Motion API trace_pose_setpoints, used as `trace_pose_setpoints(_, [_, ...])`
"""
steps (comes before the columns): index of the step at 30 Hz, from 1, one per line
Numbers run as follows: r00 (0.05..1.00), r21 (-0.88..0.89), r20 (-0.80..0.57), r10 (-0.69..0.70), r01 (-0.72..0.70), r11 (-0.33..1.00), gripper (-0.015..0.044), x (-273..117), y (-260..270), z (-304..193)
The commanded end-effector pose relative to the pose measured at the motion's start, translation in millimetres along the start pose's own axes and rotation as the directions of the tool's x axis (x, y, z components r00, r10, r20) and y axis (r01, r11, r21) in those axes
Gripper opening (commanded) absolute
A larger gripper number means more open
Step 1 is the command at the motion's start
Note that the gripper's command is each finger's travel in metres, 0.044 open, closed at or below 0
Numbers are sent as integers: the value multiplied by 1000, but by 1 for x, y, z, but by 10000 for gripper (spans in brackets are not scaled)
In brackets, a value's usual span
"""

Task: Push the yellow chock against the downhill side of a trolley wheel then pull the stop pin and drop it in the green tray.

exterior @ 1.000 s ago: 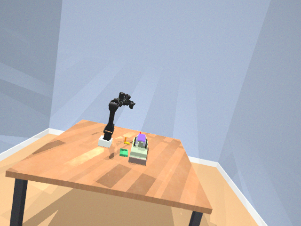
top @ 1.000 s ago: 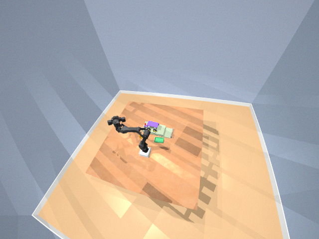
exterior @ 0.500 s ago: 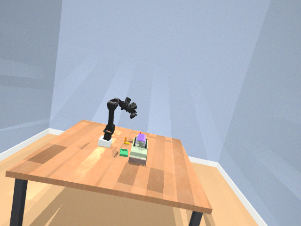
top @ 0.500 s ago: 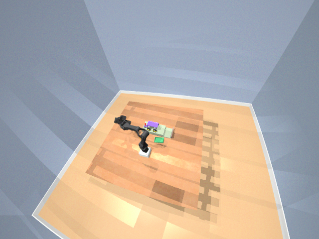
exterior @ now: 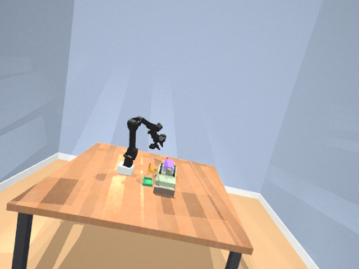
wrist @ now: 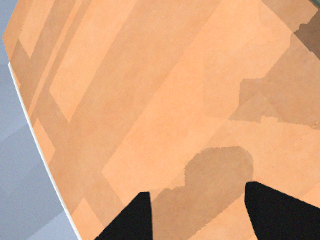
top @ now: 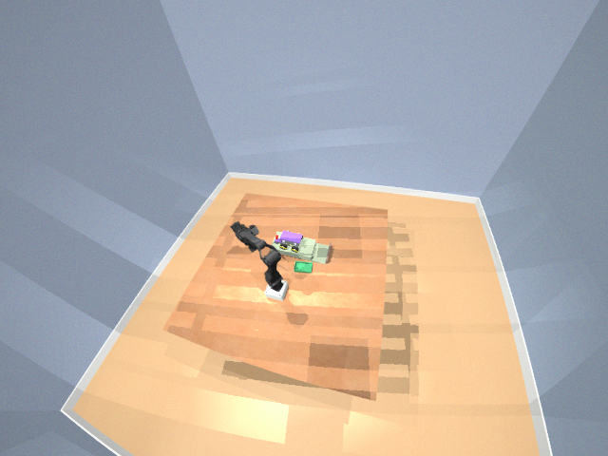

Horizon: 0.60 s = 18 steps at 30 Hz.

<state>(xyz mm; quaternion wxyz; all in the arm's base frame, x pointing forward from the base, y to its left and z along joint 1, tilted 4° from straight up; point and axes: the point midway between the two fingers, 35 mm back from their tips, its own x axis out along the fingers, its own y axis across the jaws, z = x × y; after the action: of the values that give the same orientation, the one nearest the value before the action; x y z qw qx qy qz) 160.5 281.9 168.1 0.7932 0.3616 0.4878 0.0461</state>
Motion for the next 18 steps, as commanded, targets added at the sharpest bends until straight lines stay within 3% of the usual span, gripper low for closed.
trace_pose_setpoints(1, [992,172,-30,-126,129,977,190,5,-25,6])
trace_pose_setpoints(5, [962,372,-67,-266,272,887,190,5,-54,13])
trace_pose_setpoints(10, [894,603,-126,-430,413,683,190,-2,-89,20])
trace_pose_setpoints(15, [800,779,-199,-565,479,404,190,-16,-120,24])
trace_pose_setpoints(18, [786,799,-210,-582,481,361,190,-19,-123,24])
